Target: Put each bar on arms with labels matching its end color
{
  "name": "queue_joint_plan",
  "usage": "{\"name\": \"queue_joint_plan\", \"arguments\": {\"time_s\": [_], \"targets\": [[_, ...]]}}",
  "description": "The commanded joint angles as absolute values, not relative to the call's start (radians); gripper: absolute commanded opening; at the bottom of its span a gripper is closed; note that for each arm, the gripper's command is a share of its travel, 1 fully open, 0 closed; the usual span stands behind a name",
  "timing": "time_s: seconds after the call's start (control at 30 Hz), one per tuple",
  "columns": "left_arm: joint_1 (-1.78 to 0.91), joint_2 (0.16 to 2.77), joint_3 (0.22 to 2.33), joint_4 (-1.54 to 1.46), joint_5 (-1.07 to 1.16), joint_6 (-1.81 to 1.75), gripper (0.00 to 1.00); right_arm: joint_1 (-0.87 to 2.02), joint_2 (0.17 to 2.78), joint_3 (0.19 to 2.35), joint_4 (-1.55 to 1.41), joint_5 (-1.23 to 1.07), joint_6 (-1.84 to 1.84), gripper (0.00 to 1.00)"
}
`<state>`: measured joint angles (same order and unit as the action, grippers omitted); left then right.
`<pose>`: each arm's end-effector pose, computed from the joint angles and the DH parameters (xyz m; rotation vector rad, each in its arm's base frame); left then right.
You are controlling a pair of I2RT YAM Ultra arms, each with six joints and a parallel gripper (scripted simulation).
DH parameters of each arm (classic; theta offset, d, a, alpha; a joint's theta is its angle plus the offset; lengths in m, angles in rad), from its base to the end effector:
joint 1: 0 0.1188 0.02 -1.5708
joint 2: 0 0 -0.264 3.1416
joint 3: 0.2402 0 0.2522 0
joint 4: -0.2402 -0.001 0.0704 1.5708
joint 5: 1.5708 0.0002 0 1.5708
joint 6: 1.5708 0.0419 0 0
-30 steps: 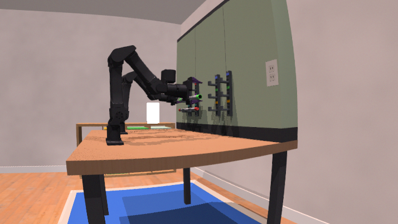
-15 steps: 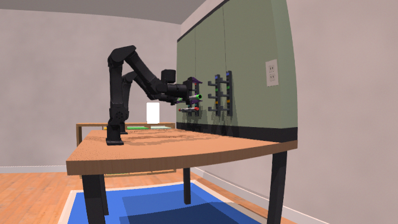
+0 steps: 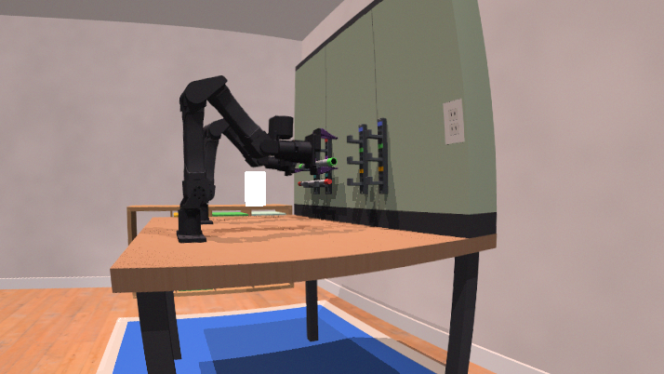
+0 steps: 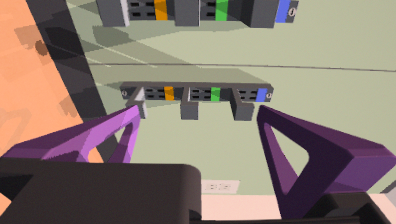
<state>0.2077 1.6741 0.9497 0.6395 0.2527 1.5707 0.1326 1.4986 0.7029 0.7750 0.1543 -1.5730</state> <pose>0.3748 0.0693 0.2544 1.2760 1.2451 1.1214 0.3249 0.0378 0.2466 -1.2178 1.2379 -1.2192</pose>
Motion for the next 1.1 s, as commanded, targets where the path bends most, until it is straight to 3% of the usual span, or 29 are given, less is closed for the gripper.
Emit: {"name": "queue_joint_plan", "arguments": {"time_s": [0.0, 1.07], "targets": [[0.200, 1.626, 0.979, 0.650, 0.256, 1.570, 0.00, 0.139, 1.503, 0.703, 0.800, 0.161, -1.571, 1.00], [0.201, 1.584, 1.036, 0.554, 0.257, 1.571, 0.00, 0.139, 1.503, 0.703, 0.800, 0.161, -1.571, 1.00]]}}
